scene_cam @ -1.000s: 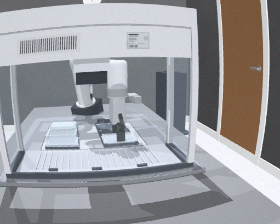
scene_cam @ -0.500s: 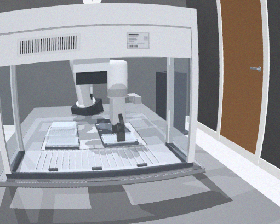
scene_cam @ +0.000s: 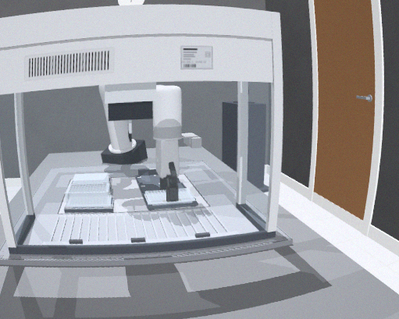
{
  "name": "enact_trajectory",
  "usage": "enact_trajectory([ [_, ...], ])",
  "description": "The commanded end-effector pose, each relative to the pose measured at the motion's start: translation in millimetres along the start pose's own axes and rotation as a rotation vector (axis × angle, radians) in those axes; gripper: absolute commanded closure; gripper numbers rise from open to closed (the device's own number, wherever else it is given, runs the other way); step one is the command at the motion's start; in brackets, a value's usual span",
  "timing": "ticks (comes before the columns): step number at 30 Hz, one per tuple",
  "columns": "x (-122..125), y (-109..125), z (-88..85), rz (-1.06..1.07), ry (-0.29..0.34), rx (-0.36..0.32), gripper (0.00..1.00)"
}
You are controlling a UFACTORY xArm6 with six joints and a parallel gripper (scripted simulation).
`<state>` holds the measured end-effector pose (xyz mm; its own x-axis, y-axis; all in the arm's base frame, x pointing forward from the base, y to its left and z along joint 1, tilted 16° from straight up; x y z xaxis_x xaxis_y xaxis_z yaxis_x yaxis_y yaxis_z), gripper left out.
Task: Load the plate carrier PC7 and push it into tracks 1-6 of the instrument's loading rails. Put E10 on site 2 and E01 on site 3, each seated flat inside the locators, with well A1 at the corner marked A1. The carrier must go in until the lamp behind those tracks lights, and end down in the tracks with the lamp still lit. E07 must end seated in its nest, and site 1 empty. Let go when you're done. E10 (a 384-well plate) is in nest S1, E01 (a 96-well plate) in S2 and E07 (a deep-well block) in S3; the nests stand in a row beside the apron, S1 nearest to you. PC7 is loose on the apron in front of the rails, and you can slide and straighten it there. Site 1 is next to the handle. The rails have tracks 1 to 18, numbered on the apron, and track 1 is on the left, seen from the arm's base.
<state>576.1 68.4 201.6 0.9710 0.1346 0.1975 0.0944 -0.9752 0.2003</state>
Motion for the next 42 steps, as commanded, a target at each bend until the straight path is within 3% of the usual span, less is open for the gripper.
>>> enact_trajectory([
  [1,1,0,-1.7,0.0,0.004,0.0,0.0],
  [16,1,0,-8.4,0.0,0.004,0.0,0.0],
  [42,1,0,-48.4,0.0,0.004,0.0,0.0],
])
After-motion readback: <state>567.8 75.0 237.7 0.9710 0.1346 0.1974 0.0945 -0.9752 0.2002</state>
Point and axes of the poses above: the point where the finger pads meet when closed, its own z axis out along the fingers, its own x axis across the jaws, y = z × x, the point moved 10 cm from there along -z, back along the fingers, and after that the axes turned 11 degrees about -z, right-handed, at the moved point
